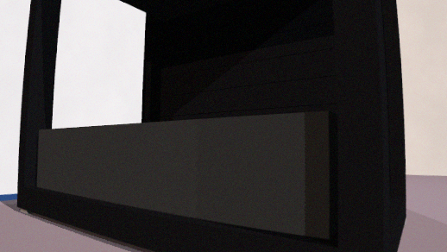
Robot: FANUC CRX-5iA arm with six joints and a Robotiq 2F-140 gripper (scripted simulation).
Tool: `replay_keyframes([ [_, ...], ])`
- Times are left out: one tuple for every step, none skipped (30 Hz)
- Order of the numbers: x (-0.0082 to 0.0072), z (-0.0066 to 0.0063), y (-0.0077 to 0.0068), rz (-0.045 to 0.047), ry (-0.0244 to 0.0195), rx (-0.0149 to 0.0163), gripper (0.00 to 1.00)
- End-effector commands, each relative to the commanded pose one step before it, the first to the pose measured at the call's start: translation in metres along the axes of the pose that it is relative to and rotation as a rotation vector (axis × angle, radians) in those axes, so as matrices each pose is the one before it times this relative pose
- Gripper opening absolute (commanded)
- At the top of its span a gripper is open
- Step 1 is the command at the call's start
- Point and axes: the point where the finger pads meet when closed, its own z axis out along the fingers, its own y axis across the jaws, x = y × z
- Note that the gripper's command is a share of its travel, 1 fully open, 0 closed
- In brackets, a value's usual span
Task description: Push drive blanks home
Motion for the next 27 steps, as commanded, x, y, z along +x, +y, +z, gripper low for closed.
replay_keyframes([
  [-0.00070,0.00151,0.00037,-0.00035,-0.00190,-0.00129,0.00],
  [0.00000,0.00000,0.00000,0.00000,0.00000,0.00000,0.00],
  [-0.00002,0.00040,0.00001,0.00000,0.00000,0.00000,0.00],
  [-0.00001,0.00019,0.00001,0.00000,0.00000,0.00000,0.00],
  [0.00000,0.00003,0.00000,0.00000,0.00000,0.00000,0.00],
  [0.00000,0.00000,0.00000,0.00000,0.00000,0.00000,0.00],
  [0.00000,0.00000,0.00000,0.00000,0.00000,0.00000,0.00],
  [0.00000,0.00000,0.00000,0.00000,0.00000,0.00000,0.00],
  [0.00000,0.00000,0.00000,0.00000,0.00000,0.00000,0.00],
  [0.00000,0.00000,0.00000,0.00000,0.00000,0.00000,0.00],
  [0.00000,0.00000,0.00000,0.00000,0.00000,0.00000,0.00],
  [0.00000,0.00003,0.00000,0.00000,0.00000,0.00000,0.00],
  [-0.00001,0.00014,0.00001,0.00000,0.00000,0.00000,0.00],
  [-0.00001,0.00030,0.00001,0.00000,0.00000,0.00000,0.00],
  [-0.00002,0.00042,0.00002,0.00000,0.00000,0.00000,0.00],
  [-0.00002,0.00046,0.00002,0.00000,0.00000,0.00000,0.00],
  [-0.00002,0.00042,0.00002,0.00000,0.00000,0.00000,0.00],
  [0.00000,0.00000,0.00000,0.00000,0.00000,0.00000,0.00],
  [0.00000,0.00000,0.00000,0.00000,0.00000,0.00000,0.00],
  [-0.00002,0.00030,0.00001,0.00000,0.00000,0.00000,0.00],
  [-0.00001,0.00015,0.00001,0.00000,0.00000,0.00000,0.00],
  [0.00000,0.00003,0.00000,0.00000,0.00000,0.00000,0.00],
  [0.00000,0.00000,0.00000,0.00000,0.00000,0.00000,0.00],
  [0.00000,0.00000,0.00000,0.00000,0.00000,0.00000,0.00],
  [0.00000,0.00000,0.00000,0.00000,0.00000,0.00000,0.00],
  [0.00000,0.00000,0.00000,0.00000,0.00000,0.00000,0.00],
  [0.00000,0.00000,0.00000,0.00000,0.00000,0.00000,0.00],
])
